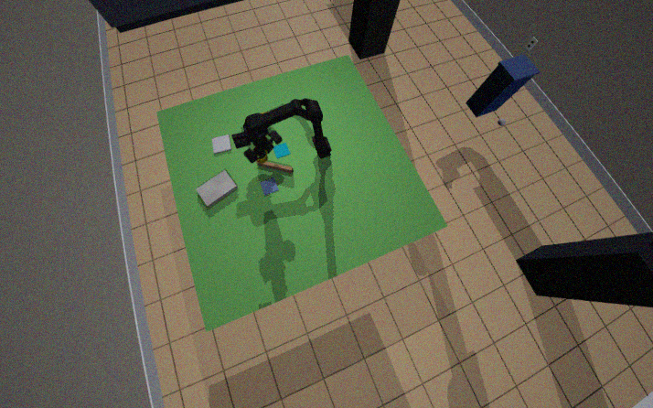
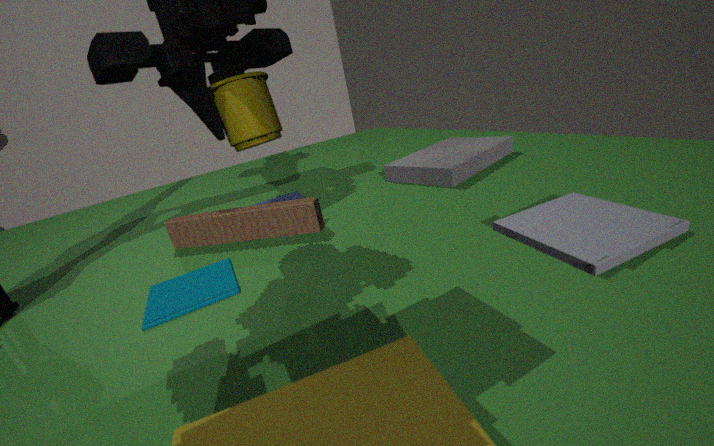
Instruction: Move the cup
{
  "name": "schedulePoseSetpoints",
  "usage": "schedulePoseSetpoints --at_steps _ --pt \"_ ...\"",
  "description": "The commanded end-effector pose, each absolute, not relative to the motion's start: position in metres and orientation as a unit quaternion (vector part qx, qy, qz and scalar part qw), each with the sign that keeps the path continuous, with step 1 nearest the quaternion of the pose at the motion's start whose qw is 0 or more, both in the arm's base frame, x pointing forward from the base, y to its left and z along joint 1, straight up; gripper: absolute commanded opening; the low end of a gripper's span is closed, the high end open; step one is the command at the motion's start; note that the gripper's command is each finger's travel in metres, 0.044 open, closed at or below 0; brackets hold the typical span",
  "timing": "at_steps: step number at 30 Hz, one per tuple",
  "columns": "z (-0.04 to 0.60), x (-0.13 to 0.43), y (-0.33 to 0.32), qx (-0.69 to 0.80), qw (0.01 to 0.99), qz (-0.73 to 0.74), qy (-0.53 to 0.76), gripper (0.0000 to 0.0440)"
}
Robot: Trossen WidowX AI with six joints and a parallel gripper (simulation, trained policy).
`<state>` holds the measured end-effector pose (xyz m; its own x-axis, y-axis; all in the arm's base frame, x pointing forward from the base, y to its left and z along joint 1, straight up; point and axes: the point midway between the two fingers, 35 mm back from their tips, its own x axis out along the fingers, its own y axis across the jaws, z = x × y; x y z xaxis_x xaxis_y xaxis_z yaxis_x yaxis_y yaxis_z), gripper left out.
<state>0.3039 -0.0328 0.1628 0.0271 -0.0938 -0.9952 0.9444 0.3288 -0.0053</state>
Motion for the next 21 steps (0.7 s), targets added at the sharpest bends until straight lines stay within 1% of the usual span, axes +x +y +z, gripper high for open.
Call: schedulePoseSetpoints --at_steps 1,21 --pt "0.164 0.3 -0.041 0.395 0.603 -0.436 0.539 0.0" --pt "0.156 0.278 -0.081 0.437 0.591 -0.466 0.492 0.0"
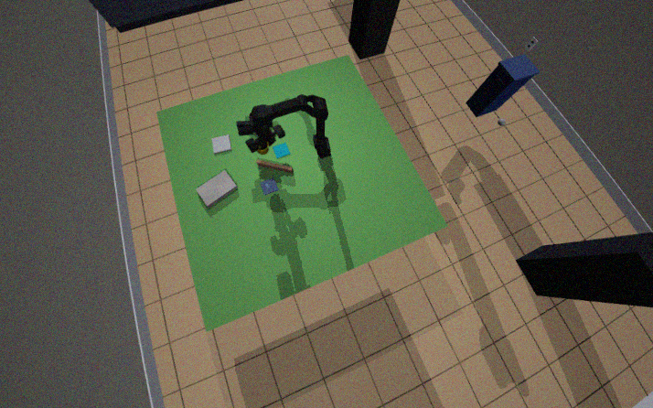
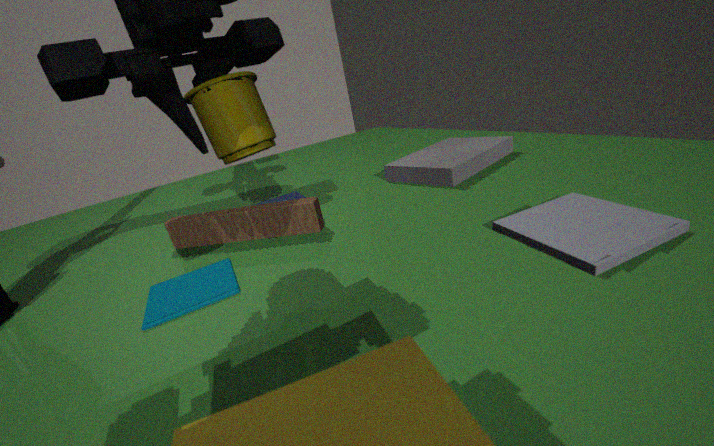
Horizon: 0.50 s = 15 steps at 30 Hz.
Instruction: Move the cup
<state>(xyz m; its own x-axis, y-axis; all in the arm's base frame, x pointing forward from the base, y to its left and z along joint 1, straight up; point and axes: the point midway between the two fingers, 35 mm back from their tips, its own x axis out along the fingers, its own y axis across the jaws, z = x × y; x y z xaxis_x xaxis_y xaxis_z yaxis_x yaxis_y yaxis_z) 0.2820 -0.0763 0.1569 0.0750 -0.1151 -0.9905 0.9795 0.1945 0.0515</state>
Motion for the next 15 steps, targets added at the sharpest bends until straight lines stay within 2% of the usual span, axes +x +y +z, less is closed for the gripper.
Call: schedulePoseSetpoints --at_steps 1,15 --pt "0.155 0.277 -0.082 0.438 0.591 -0.468 0.49 0.0" --pt "0.135 0.259 -0.098 0.459 0.579 -0.486 0.467 0.0"
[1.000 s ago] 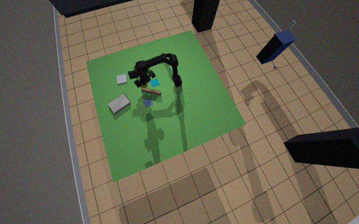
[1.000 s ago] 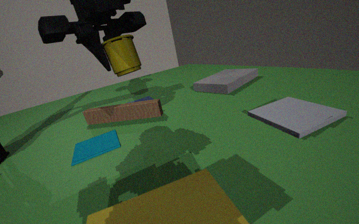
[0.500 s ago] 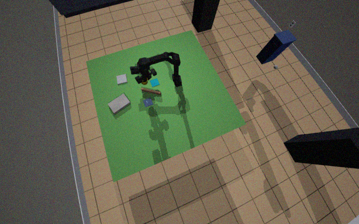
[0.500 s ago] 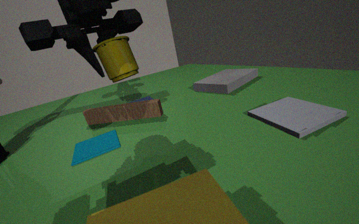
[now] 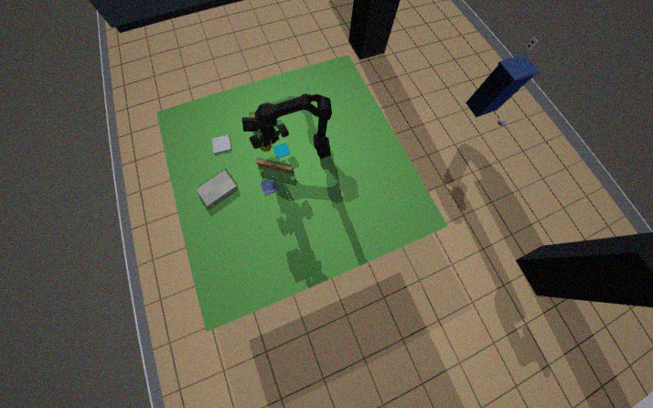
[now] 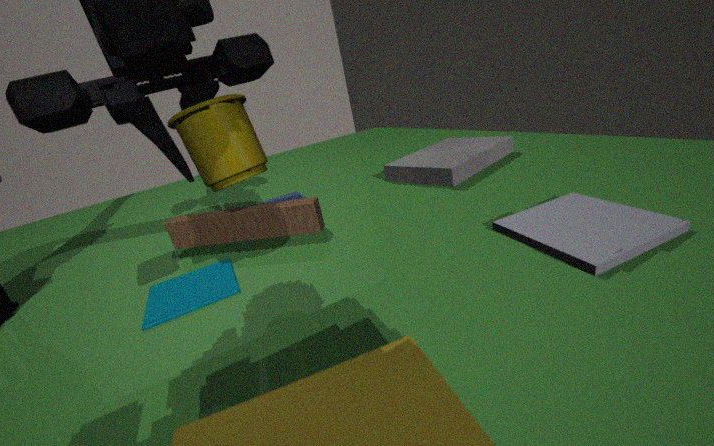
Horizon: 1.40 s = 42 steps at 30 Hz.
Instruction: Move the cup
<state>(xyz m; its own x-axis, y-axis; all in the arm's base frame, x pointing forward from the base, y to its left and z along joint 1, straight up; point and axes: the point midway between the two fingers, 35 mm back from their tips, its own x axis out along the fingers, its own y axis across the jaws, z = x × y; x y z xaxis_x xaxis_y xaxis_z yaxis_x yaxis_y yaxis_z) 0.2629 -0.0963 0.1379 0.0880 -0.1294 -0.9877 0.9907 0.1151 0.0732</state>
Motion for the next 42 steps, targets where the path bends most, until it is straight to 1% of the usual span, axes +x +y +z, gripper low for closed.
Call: schedulePoseSetpoints --at_steps 1,14,26,32,37,39,42 --pt "0.133 0.258 -0.099 0.46 0.578 -0.487 0.466 0.0" --pt "0.104 0.238 -0.1 0.472 0.568 -0.497 0.455 0.0005" --pt "0.078 0.215 -0.097 0.477 0.554 -0.51 0.454 0.004" --pt "0.07 0.202 -0.097 0.479 0.544 -0.52 0.451 0.0071" --pt "0.071 0.199 -0.102 0.486 0.543 -0.526 0.438 0.0139" --pt "0.072 0.198 -0.103 0.488 0.543 -0.528 0.433 0.0145" --pt "0.072 0.197 -0.105 0.487 0.545 -0.53 0.429 0.0141"
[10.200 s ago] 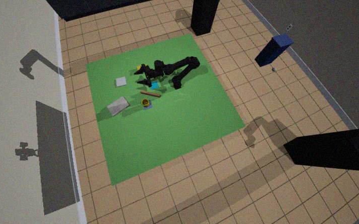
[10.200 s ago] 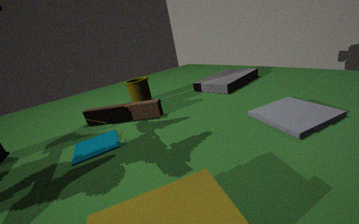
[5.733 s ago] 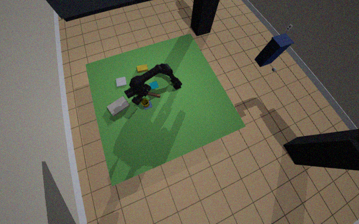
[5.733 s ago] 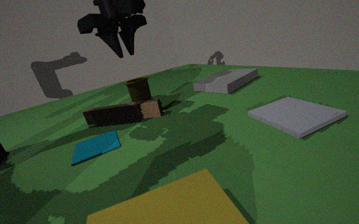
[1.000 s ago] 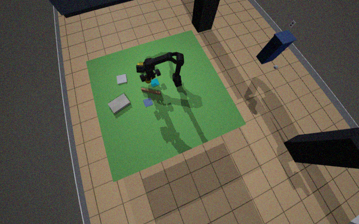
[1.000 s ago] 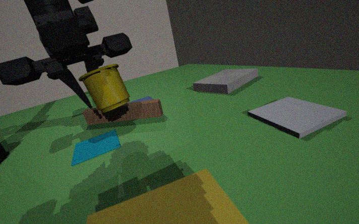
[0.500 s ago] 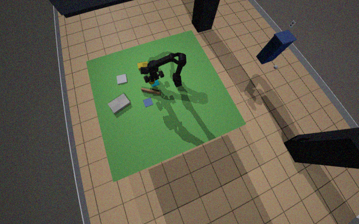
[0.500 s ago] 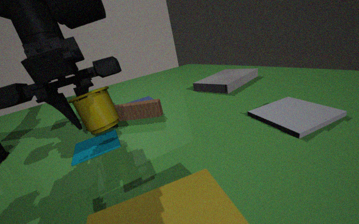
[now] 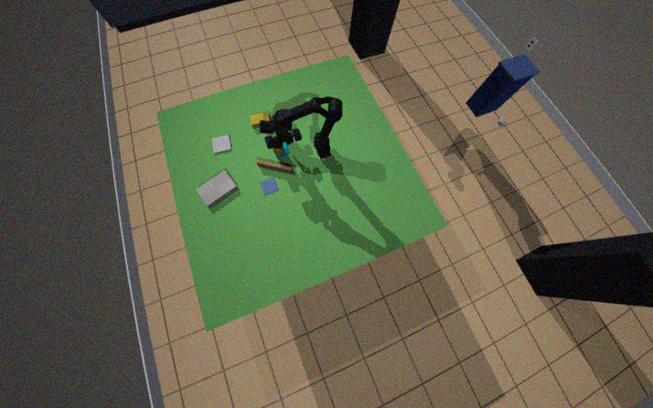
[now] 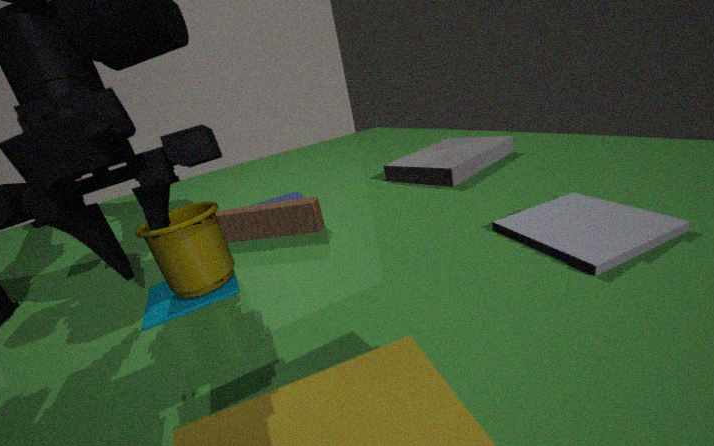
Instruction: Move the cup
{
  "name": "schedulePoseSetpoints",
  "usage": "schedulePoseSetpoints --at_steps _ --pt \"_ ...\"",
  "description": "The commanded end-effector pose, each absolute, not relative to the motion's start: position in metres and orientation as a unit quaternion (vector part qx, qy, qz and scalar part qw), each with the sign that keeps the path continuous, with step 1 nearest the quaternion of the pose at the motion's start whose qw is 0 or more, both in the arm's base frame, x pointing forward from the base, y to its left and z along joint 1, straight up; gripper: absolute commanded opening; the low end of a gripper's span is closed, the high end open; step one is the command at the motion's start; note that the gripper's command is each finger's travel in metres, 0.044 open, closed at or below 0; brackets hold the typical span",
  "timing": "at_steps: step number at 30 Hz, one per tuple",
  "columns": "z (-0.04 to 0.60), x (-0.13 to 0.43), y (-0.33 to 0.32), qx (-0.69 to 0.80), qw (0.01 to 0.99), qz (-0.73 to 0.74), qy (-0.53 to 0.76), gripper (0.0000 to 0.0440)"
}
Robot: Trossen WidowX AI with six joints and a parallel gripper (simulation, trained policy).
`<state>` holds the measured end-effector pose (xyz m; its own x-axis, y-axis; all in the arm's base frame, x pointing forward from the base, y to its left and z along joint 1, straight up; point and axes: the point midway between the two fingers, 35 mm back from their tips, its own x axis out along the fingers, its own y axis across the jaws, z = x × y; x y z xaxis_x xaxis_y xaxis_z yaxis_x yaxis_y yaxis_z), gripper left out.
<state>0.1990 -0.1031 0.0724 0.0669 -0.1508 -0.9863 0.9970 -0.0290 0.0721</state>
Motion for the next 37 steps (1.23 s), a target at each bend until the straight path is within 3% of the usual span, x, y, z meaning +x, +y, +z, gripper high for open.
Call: schedulePoseSetpoints --at_steps 1,8,22,37 --pt "0.072 0.196 -0.105 0.487 0.546 -0.531 0.428 0.0137" --pt "0.075 0.198 -0.107 0.496 0.559 -0.519 0.414 0.0132" --pt "0.09 0.194 -0.102 0.527 0.574 -0.494 0.387 0.0179" --pt "0.114 0.185 -0.103 0.556 0.586 -0.481 0.341 0.0258"
